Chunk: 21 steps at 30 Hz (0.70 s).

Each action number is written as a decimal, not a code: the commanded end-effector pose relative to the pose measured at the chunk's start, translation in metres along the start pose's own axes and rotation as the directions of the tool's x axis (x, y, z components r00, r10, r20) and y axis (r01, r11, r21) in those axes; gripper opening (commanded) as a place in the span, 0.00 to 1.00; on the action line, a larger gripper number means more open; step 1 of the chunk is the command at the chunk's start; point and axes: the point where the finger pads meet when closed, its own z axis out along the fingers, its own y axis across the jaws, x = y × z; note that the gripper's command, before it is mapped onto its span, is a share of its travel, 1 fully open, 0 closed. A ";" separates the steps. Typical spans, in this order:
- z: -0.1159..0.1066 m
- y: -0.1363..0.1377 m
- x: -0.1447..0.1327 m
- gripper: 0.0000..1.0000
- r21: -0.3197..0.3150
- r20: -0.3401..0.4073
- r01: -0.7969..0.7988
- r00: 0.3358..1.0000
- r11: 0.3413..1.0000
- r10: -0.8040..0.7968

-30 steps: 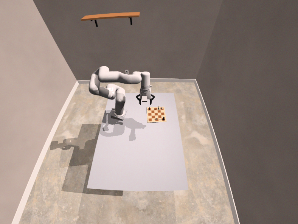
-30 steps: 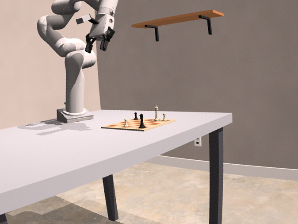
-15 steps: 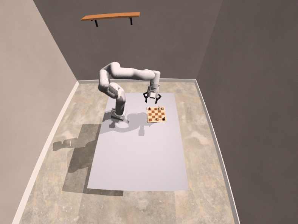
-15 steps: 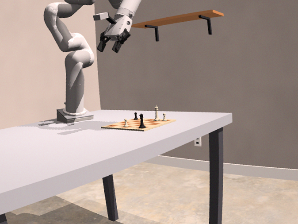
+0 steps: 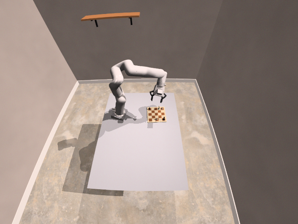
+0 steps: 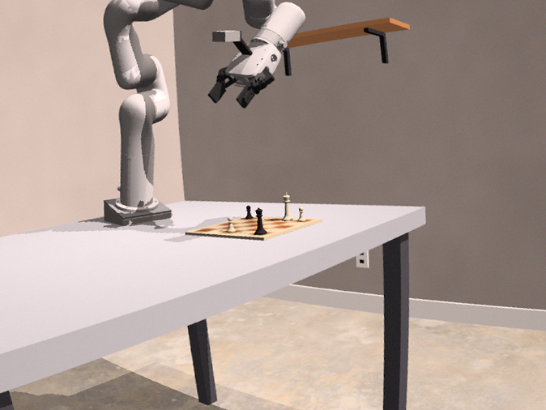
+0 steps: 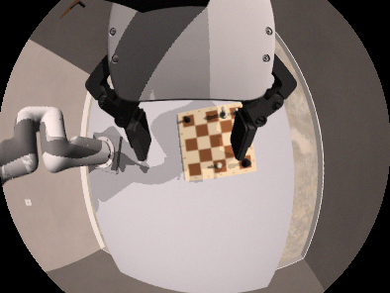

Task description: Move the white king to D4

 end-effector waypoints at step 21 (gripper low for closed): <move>-0.014 -0.073 -0.131 1.00 0.001 -0.358 -0.046 0.933 0.999 0.043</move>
